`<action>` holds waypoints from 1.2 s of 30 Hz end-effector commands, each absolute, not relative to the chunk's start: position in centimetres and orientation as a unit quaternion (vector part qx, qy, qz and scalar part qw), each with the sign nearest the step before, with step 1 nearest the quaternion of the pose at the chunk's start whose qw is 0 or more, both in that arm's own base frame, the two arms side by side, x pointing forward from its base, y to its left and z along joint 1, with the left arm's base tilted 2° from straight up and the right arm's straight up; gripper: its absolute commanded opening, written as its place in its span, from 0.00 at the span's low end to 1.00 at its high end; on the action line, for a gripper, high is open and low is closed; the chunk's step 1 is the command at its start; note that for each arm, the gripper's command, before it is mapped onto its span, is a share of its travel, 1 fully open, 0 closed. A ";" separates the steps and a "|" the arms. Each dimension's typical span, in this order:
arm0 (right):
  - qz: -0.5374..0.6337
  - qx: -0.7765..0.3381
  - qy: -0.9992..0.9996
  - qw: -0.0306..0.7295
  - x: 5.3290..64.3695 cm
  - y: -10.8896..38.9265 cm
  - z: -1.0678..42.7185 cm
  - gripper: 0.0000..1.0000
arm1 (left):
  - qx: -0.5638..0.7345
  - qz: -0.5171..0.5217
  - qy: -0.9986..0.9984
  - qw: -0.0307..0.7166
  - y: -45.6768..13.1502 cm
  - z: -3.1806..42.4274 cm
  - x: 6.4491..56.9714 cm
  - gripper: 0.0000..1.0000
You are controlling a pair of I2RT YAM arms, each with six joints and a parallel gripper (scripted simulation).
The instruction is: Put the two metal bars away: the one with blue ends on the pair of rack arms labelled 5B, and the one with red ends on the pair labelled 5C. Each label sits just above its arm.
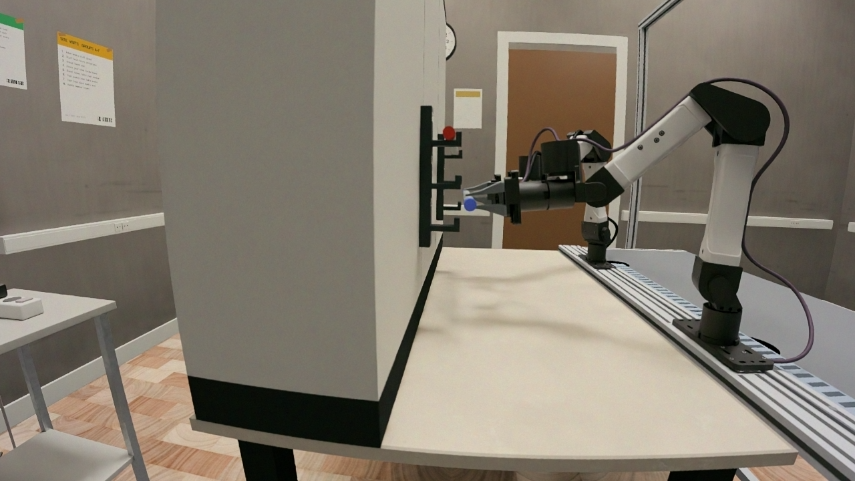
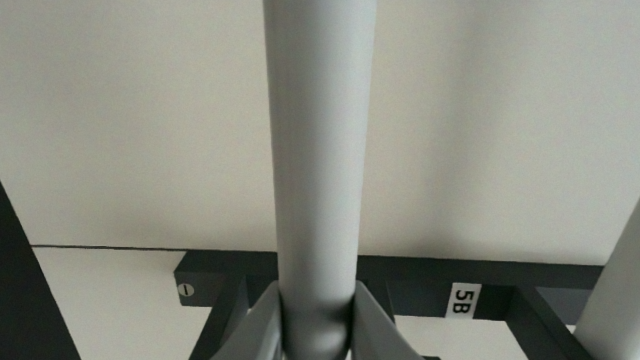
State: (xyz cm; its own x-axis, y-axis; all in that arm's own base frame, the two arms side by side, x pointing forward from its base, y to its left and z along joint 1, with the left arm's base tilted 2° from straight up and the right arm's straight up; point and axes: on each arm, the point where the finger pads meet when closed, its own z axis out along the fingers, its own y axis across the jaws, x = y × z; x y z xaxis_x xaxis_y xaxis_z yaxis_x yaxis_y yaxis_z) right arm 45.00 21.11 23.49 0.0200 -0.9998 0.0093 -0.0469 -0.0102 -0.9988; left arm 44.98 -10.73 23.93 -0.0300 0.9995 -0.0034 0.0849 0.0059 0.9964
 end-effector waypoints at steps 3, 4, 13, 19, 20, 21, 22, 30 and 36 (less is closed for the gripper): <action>-0.499 -0.504 0.493 0.505 44.5 21.0 27.1 0.00 | 0.480 0.507 0.511 0.502 -10.6 28.5 44.7 0.00; -0.499 -0.504 0.493 0.505 44.5 21.0 27.3 0.00 | 0.480 0.507 0.511 0.502 -10.6 28.6 44.7 0.00; -0.499 -0.504 0.493 0.505 44.5 21.0 28.5 0.00 | 0.480 0.507 0.511 0.502 -10.5 29.9 44.7 0.00; -0.499 -0.504 0.493 0.505 44.5 21.0 29.7 0.00 | 0.480 0.507 0.511 0.502 -10.5 31.0 44.7 0.00; -0.499 -0.504 0.493 0.505 44.5 21.0 29.8 0.00 | 0.480 0.507 0.511 0.502 -10.5 31.2 44.7 0.00; -0.499 -0.504 0.493 0.505 44.5 21.0 30.0 0.00 | 0.480 0.507 0.511 0.502 -10.5 31.4 44.7 0.00; -0.499 -0.504 0.493 0.505 44.5 21.0 30.0 0.00 | 0.480 0.507 0.511 0.502 -10.5 31.4 44.7 0.00; -0.499 -0.504 0.493 0.505 44.5 21.0 30.8 0.00 | 0.480 0.507 0.511 0.502 -10.5 32.3 44.6 0.00; -0.499 -0.504 0.493 0.505 44.5 21.0 31.5 0.00 | 0.480 0.507 0.511 0.502 -10.4 33.0 44.6 0.00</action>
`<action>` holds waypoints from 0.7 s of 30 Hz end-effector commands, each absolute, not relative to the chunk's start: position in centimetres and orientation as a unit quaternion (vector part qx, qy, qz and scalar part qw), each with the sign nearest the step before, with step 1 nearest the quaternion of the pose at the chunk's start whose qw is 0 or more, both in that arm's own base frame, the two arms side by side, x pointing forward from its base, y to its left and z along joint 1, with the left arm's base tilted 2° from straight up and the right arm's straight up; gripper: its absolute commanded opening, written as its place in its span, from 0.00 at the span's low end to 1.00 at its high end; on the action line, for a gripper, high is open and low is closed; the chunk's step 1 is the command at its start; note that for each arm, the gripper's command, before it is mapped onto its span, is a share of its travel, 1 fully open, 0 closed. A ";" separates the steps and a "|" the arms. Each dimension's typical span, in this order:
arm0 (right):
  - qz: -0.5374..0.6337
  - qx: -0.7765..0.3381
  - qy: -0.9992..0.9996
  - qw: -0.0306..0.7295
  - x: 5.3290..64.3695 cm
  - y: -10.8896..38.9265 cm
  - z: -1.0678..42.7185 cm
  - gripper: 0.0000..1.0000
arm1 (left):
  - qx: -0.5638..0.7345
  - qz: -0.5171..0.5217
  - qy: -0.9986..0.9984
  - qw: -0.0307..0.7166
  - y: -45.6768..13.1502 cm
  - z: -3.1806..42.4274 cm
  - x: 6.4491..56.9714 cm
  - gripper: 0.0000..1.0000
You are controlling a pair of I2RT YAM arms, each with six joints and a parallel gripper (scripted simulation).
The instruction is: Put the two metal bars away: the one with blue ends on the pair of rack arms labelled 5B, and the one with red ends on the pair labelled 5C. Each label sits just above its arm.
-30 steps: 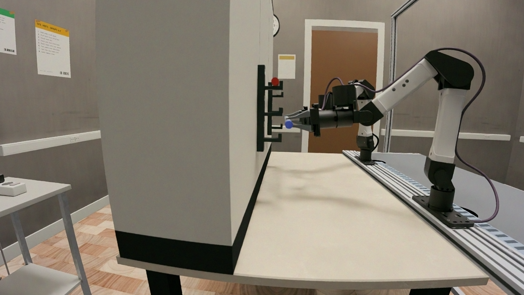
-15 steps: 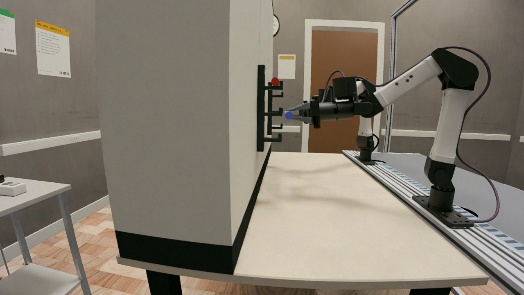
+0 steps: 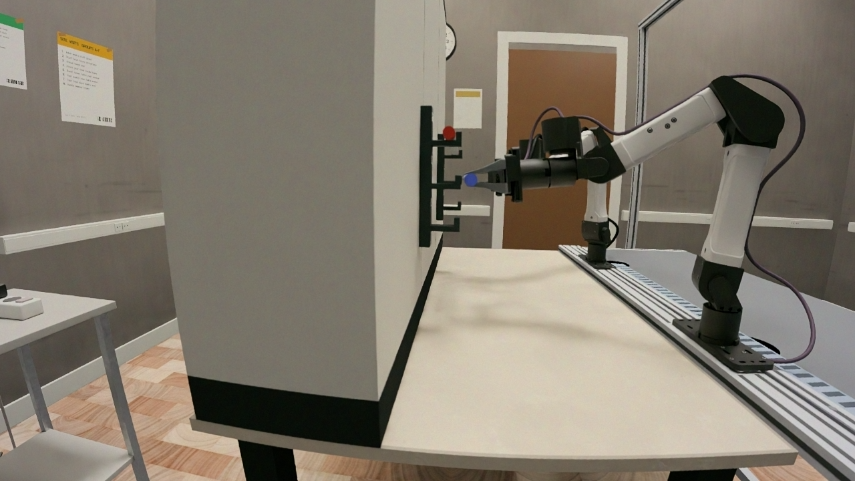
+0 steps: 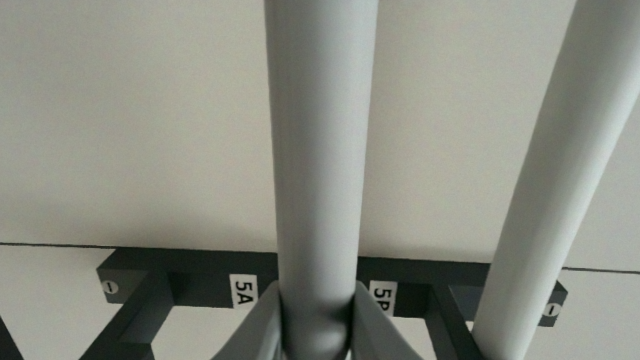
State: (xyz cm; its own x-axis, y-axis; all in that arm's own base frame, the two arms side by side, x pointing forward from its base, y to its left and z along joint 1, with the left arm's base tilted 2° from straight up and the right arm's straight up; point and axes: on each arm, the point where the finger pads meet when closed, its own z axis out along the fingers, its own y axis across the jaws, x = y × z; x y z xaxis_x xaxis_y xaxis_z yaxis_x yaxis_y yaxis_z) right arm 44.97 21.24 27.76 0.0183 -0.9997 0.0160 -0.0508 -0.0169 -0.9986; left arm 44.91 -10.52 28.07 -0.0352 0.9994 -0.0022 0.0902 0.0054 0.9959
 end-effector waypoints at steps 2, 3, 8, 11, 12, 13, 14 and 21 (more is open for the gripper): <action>-0.499 -0.504 0.493 0.505 44.5 21.0 31.8 0.00 | 0.480 0.507 0.511 0.502 -10.4 33.2 44.6 0.00; -0.499 -0.504 0.493 0.505 44.5 21.0 31.8 0.00 | 0.480 0.507 0.511 0.502 -10.4 33.2 44.6 0.00; -0.499 -0.504 0.493 0.505 44.4 21.0 32.3 0.00 | 0.480 0.507 0.511 0.502 -10.4 33.8 44.6 0.00; -0.499 -0.504 0.493 0.505 44.4 21.0 32.7 0.00 | 0.480 0.507 0.511 0.502 -10.4 34.2 44.6 0.00; -0.499 -0.504 0.493 0.505 44.4 21.0 32.9 0.00 | 0.480 0.507 0.511 0.502 -10.4 34.4 44.6 0.00; -0.499 -0.504 0.493 0.505 44.4 21.0 33.0 0.00 | 0.480 0.507 0.511 0.502 -10.4 34.5 44.6 0.00; -0.499 -0.504 0.493 0.505 44.4 21.0 33.1 0.00 | 0.480 0.507 0.511 0.502 -10.4 34.6 44.6 0.00; -0.499 -0.504 0.493 0.505 44.4 21.0 33.8 0.00 | 0.480 0.507 0.511 0.502 -10.4 35.3 44.6 0.00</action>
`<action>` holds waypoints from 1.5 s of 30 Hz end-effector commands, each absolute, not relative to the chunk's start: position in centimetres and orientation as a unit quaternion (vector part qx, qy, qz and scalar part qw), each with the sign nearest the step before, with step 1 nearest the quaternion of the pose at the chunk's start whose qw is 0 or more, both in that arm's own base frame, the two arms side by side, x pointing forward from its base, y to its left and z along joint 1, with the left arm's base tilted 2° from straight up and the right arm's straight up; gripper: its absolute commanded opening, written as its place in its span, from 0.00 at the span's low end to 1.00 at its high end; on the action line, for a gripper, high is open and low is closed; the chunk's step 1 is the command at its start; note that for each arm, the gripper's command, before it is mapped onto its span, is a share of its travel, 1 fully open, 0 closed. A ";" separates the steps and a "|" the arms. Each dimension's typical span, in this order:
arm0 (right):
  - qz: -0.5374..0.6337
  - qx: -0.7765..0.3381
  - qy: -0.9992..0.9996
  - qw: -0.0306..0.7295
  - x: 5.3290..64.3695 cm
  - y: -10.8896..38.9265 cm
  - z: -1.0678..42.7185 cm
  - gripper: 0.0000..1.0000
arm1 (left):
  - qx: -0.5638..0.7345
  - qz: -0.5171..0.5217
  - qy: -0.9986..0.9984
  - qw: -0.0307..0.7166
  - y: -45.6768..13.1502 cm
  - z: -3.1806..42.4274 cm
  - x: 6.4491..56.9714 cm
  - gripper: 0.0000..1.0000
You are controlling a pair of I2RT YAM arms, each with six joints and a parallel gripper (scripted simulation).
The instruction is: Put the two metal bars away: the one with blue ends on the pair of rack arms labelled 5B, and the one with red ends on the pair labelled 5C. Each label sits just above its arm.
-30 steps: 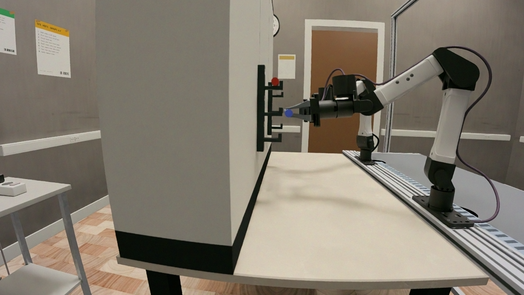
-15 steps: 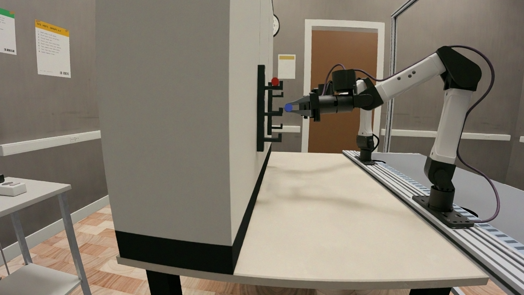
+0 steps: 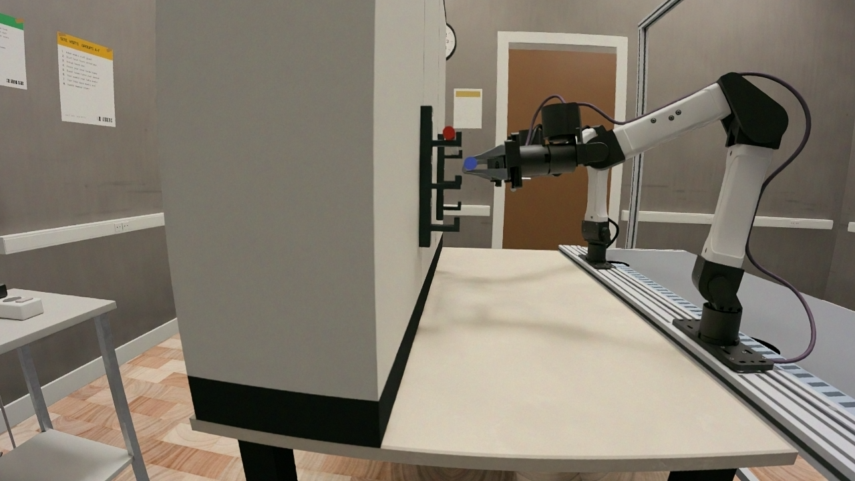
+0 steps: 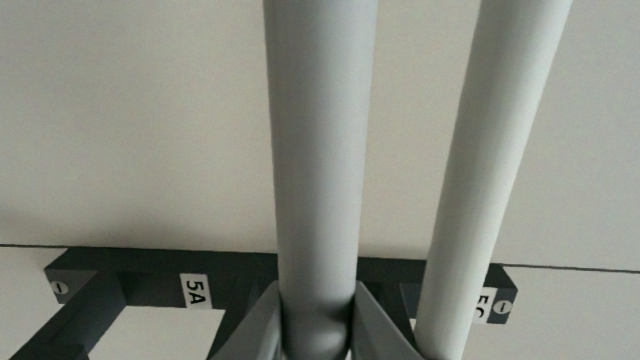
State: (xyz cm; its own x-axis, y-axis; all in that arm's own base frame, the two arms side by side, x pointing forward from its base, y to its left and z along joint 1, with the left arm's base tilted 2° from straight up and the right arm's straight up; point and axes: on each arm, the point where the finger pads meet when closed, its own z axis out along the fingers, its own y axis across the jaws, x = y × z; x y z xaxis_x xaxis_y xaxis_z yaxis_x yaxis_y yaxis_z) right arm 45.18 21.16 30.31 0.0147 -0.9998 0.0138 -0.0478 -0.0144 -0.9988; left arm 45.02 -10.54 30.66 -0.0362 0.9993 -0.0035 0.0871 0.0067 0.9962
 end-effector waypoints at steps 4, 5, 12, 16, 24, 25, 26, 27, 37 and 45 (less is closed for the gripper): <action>-0.499 -0.504 0.493 0.505 44.8 21.0 33.8 0.00 | 0.480 0.507 0.511 0.502 -10.4 35.4 44.9 0.00; -0.499 -0.504 0.493 0.505 44.9 21.0 33.8 0.00 | 0.480 0.507 0.511 0.502 -10.4 35.4 45.0 0.00; -0.499 -0.504 0.493 0.505 45.5 21.0 33.8 0.00 | 0.480 0.507 0.511 0.502 -10.3 35.4 45.6 0.00; -0.499 -0.504 0.493 0.505 45.7 21.0 33.8 0.00 | 0.480 0.507 0.511 0.502 -10.3 35.4 45.9 0.00; -0.499 -0.504 0.493 0.505 46.3 21.1 33.4 0.00 | 0.480 0.507 0.511 0.502 -10.3 35.0 46.5 0.00; -0.499 -0.504 0.493 0.505 46.4 21.1 33.3 0.00 | 0.480 0.507 0.511 0.502 -10.3 34.9 46.6 0.00; -0.499 -0.504 0.493 0.505 46.5 21.1 33.2 0.00 | 0.480 0.507 0.511 0.502 -10.3 34.8 46.6 0.00; -0.499 -0.504 0.493 0.505 46.6 21.1 33.2 0.00 | 0.480 0.507 0.511 0.502 -10.3 34.8 46.7 0.00; -0.499 -0.504 0.493 0.505 47.3 21.1 32.7 0.00 | 0.480 0.507 0.511 0.502 -10.3 34.4 47.4 0.00; -0.499 -0.504 0.493 0.505 48.0 21.1 32.5 0.00 | 0.480 0.507 0.511 0.502 -10.3 34.4 48.1 0.00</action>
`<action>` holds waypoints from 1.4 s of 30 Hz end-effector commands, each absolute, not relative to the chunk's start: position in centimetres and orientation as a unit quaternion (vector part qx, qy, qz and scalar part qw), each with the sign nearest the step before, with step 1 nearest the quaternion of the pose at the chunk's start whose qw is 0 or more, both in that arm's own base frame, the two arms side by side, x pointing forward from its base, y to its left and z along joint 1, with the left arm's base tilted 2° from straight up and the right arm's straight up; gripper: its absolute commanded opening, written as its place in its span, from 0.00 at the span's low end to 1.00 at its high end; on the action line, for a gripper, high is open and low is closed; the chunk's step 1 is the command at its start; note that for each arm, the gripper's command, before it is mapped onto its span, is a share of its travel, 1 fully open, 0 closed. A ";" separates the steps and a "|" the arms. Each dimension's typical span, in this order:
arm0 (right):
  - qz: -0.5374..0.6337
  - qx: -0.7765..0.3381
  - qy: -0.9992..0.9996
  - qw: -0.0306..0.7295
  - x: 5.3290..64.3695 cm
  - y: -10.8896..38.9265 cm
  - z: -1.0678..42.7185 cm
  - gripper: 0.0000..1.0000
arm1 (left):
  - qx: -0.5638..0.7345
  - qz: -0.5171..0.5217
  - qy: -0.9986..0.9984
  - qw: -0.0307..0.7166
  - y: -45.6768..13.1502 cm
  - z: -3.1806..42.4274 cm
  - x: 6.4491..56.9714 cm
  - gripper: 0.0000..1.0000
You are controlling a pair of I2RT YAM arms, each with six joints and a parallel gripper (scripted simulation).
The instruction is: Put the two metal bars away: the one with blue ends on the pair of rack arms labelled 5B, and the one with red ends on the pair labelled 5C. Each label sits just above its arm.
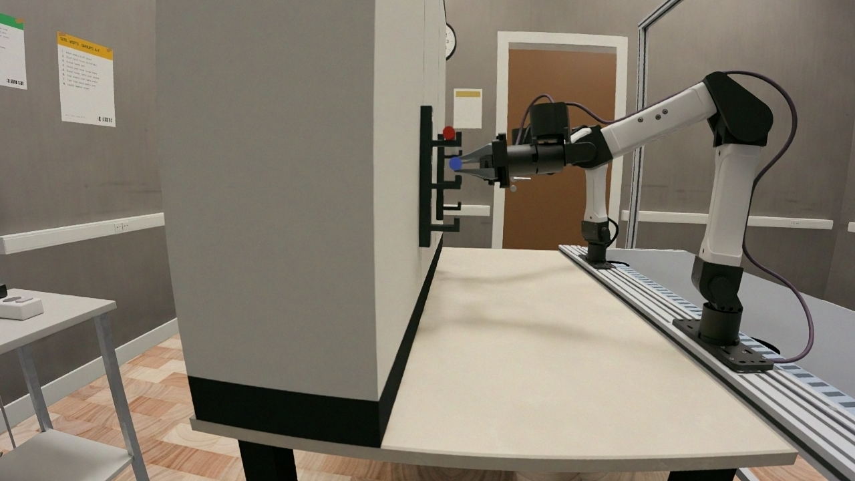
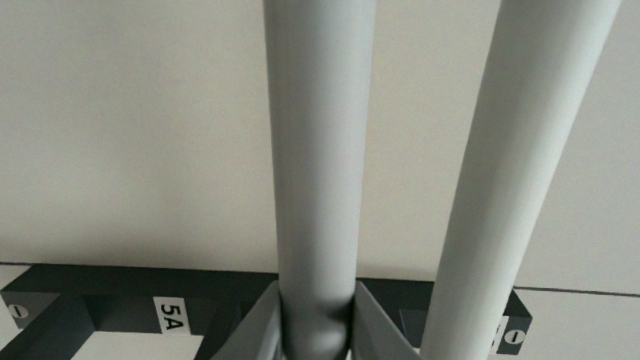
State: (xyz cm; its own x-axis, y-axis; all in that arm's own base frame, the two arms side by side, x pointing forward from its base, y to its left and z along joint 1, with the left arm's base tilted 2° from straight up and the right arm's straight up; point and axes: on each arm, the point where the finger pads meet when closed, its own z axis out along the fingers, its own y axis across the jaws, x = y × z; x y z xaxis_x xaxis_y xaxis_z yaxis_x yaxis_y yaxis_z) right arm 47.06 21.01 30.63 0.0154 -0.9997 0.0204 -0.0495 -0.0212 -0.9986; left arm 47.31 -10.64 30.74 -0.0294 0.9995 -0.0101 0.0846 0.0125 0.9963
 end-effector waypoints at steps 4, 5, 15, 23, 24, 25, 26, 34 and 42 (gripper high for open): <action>-0.499 -0.504 0.493 0.505 48.3 21.1 32.4 0.00 | 0.480 0.507 0.511 0.502 -10.3 34.4 48.4 0.00; -0.499 -0.504 0.493 0.505 48.3 21.1 32.4 0.00 | 0.480 0.507 0.511 0.502 -10.3 34.4 48.4 0.00; -0.499 -0.504 0.493 0.505 49.1 21.1 32.3 0.00 | 0.480 0.507 0.511 0.502 -10.2 34.5 49.2 0.00; -0.499 -0.504 0.493 0.505 49.6 21.1 32.2 0.00 | 0.480 0.507 0.511 0.502 -10.2 34.5 49.7 0.00; -0.499 -0.504 0.493 0.505 49.6 21.1 32.1 0.00 | 0.480 0.507 0.511 0.502 -10.2 34.2 49.7 0.00; -0.499 -0.504 0.493 0.505 49.6 21.1 31.9 0.00 | 0.480 0.507 0.511 0.502 -10.2 33.9 49.7 0.00; -0.499 -0.504 0.493 0.505 49.6 21.1 31.7 0.00 | 0.480 0.507 0.511 0.502 -10.2 33.6 49.7 0.00; -0.499 -0.504 0.493 0.505 49.6 21.1 30.3 0.00 | 0.480 0.507 0.511 0.502 -10.3 31.3 49.8 0.00; -0.499 -0.504 0.493 0.505 49.6 21.1 29.5 0.00 | 0.480 0.507 0.511 0.502 -10.3 30.0 49.8 0.00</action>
State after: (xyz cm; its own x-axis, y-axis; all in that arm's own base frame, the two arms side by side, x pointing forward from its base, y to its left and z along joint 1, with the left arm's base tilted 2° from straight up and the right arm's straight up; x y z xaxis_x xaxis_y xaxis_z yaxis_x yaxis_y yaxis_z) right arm 49.31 20.92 28.45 0.0090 -0.9998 0.0203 -0.0483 -0.0207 -0.9986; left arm 49.60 -10.73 28.45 -0.0297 0.9993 -0.0216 0.0579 0.0233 0.9980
